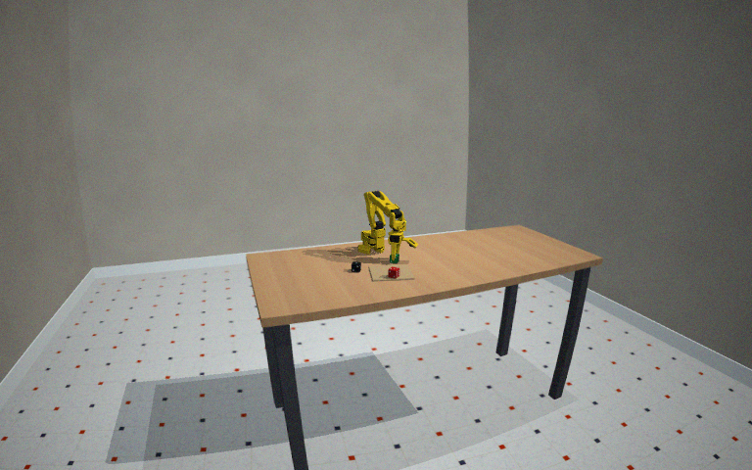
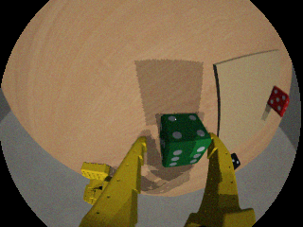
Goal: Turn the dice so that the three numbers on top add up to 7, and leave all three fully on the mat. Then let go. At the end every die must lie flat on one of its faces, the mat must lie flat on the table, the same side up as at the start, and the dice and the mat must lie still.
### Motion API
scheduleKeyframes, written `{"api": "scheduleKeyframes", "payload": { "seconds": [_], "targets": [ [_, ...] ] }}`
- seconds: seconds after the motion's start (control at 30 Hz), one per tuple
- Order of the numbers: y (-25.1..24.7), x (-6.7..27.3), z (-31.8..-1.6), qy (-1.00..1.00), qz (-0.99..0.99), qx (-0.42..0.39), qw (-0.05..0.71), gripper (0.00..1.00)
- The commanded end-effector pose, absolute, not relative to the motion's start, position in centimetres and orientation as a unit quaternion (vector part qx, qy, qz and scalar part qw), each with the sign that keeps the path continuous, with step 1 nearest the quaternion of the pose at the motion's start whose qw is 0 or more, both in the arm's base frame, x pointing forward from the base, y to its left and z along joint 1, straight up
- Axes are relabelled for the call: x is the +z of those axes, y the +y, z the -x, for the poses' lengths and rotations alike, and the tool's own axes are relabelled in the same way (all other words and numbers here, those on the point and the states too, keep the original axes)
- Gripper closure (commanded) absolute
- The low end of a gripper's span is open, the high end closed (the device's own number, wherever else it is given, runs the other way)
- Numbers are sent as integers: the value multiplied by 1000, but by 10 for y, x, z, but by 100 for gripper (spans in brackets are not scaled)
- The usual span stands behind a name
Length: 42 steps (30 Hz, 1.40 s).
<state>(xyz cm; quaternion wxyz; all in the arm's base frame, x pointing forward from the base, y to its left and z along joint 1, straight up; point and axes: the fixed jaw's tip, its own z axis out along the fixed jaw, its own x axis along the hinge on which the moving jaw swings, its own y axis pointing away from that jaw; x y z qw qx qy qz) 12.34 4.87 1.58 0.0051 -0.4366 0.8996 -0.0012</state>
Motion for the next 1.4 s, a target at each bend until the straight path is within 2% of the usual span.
{"api": "scheduleKeyframes", "payload": {
  "seconds": [0.0, 0.37, 1.1, 1.37],
  "targets": [
    [49, 18, -129, 898, 439, -3, 19, 72],
    [46, 18, -133, 898, 439, -3, 19, 80],
    [44, 18, -135, 898, 439, -3, 19, 85],
    [44, 18, -135, 898, 439, -3, 19, 98]
  ]
}}
